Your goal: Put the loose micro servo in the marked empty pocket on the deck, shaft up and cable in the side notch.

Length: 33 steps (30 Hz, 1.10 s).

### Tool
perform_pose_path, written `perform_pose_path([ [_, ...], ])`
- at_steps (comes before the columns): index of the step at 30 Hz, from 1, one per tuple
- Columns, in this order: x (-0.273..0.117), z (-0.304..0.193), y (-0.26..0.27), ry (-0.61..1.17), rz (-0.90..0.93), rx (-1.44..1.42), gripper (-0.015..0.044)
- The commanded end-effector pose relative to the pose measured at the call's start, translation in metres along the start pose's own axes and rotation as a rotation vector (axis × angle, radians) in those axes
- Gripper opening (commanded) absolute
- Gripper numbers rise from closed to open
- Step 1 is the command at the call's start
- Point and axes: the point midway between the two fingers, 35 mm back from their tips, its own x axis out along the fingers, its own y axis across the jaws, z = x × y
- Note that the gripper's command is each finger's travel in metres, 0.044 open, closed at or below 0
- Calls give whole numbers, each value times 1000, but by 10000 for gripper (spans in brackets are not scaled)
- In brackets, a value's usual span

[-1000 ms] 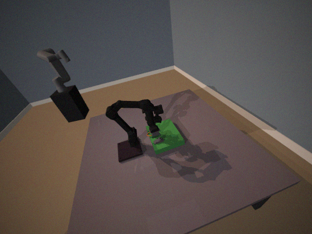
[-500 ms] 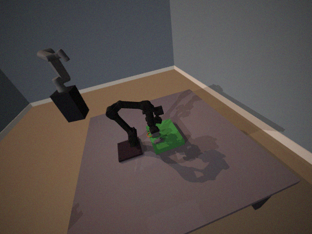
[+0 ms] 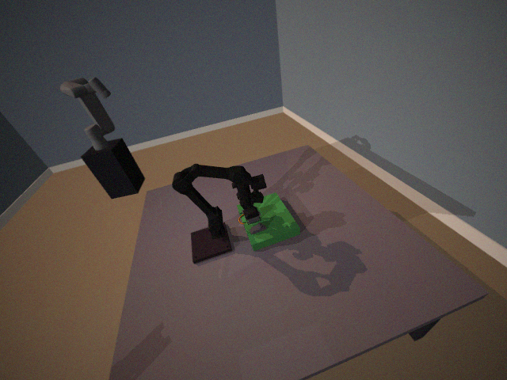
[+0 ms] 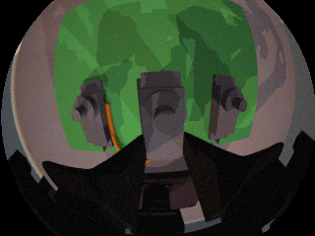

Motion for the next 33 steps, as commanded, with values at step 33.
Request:
perform_pose_path([
  [33,26,0,0,-3,2,-1,184],
])
